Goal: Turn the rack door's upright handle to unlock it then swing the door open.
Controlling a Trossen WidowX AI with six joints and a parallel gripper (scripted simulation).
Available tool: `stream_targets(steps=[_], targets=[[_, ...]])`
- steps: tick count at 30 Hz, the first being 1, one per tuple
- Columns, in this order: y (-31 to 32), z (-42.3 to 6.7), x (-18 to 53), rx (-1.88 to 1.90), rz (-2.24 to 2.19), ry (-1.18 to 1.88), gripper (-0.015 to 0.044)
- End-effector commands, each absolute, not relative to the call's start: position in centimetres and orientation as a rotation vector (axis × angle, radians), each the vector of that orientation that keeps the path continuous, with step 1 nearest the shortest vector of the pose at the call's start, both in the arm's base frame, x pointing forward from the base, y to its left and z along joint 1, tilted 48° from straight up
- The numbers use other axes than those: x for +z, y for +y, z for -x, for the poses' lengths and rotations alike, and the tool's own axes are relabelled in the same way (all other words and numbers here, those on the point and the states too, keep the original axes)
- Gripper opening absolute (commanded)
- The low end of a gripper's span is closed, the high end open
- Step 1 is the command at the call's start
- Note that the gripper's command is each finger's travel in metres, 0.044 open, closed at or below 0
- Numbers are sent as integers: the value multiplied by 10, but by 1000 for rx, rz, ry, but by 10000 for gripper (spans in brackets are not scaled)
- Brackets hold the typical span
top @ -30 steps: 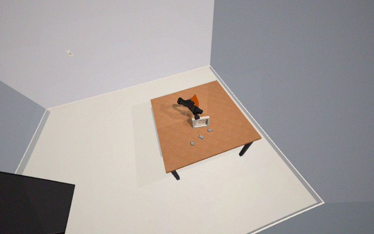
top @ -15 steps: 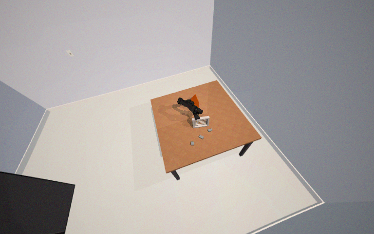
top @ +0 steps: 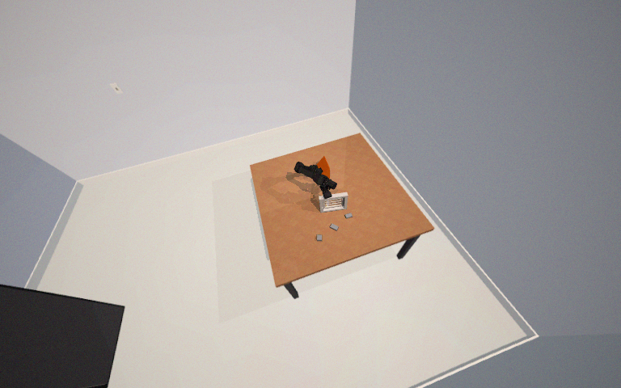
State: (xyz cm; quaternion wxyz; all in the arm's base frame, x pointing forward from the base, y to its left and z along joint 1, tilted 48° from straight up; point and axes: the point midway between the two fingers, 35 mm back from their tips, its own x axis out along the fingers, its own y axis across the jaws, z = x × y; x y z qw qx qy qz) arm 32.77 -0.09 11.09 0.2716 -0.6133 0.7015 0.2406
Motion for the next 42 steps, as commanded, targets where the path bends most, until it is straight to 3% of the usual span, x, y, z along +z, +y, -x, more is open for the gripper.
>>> stream_targets(steps=[1, 42], targets=[[-1, -328, 111, 649, 1653, 1890, 14], [28, -291, 86, -16, 1198, 1826, 14]])
